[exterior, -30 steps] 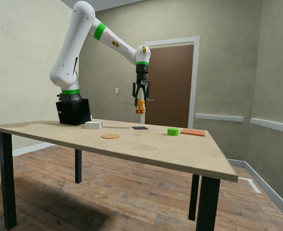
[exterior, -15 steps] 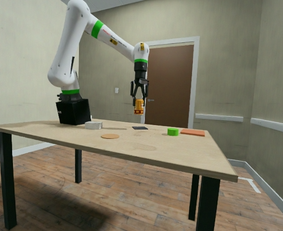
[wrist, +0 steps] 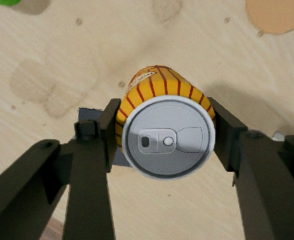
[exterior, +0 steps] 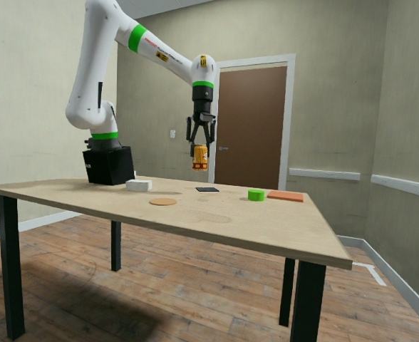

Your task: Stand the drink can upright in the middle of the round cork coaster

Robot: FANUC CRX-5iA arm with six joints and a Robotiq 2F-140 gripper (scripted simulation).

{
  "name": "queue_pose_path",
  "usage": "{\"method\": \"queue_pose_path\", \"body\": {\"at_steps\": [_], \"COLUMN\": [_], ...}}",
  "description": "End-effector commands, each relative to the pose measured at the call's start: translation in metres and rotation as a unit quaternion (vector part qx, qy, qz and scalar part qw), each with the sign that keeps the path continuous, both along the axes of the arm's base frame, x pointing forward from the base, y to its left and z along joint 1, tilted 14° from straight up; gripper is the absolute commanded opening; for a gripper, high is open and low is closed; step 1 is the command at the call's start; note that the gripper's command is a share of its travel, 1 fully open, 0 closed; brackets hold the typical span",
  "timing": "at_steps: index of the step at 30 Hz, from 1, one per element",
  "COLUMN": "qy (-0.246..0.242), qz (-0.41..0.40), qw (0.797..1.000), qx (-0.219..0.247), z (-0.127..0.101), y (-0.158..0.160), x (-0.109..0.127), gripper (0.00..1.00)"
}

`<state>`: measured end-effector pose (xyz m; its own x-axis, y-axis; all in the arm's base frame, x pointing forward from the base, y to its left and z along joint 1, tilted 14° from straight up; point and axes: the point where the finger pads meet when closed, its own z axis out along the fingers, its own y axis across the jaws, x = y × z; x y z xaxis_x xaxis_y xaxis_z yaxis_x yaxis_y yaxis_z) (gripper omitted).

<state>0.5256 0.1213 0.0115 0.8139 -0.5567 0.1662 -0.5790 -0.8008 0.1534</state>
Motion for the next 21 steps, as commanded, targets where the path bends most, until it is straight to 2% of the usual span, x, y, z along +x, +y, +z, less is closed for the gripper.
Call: {"method": "queue_pose_path", "body": {"at_steps": [1,3,18,21], "qy": [-0.001,-0.001,-0.002,-0.002], "qz": [0.001,0.001,0.000,0.000], "qw": [1.000,1.000,1.000,1.000], "qx": [0.001,0.001,0.000,0.000], "z": [0.006,0.006,0.028,0.029], "y": [-0.020,-0.020,-0.112,-0.118], "x": [0.004,0.004,0.005,0.004], "gripper": [0.10,0.10,0.10,0.10]}}
